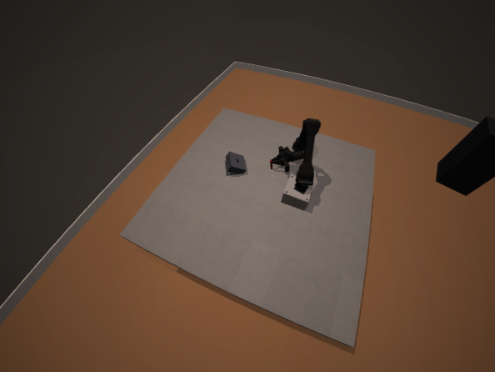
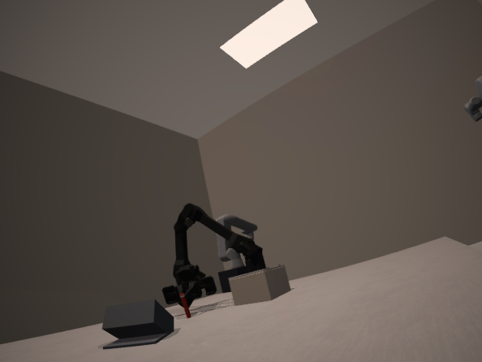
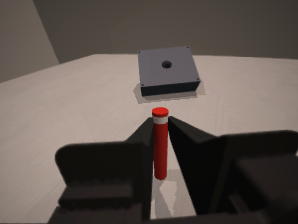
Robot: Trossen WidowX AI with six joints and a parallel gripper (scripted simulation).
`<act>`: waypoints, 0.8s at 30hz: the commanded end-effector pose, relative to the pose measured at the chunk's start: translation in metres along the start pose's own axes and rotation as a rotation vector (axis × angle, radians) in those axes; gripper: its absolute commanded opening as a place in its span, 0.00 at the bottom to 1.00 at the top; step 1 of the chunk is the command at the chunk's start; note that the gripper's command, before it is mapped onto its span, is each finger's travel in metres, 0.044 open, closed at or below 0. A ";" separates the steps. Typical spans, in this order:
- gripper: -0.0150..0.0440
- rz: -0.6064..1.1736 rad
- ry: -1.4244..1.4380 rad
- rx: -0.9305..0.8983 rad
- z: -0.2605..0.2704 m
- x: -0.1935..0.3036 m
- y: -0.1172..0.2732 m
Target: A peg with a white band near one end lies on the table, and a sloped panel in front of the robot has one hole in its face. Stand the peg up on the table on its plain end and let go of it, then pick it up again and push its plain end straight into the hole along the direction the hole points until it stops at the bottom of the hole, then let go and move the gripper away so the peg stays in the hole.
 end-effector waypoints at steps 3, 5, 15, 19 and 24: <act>0.34 -0.001 -0.001 0.001 0.000 0.002 0.001; 0.34 -0.003 -0.003 0.001 0.000 0.003 0.002; 0.34 -0.013 -0.011 0.006 0.000 0.004 0.003; 0.34 -0.018 -0.014 0.008 0.000 0.005 0.004; 0.47 -0.021 -0.017 0.010 0.000 0.003 0.004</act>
Point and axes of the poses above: the point midway between the two fingers, 35 mm back from their tips, its own y axis back along the fingers, its own z axis across the jaws, x = y × z, the point moved 7 cm from there along y, back along the fingers, and after that the axes turned 8 degrees about -y, right-handed, at the moved point
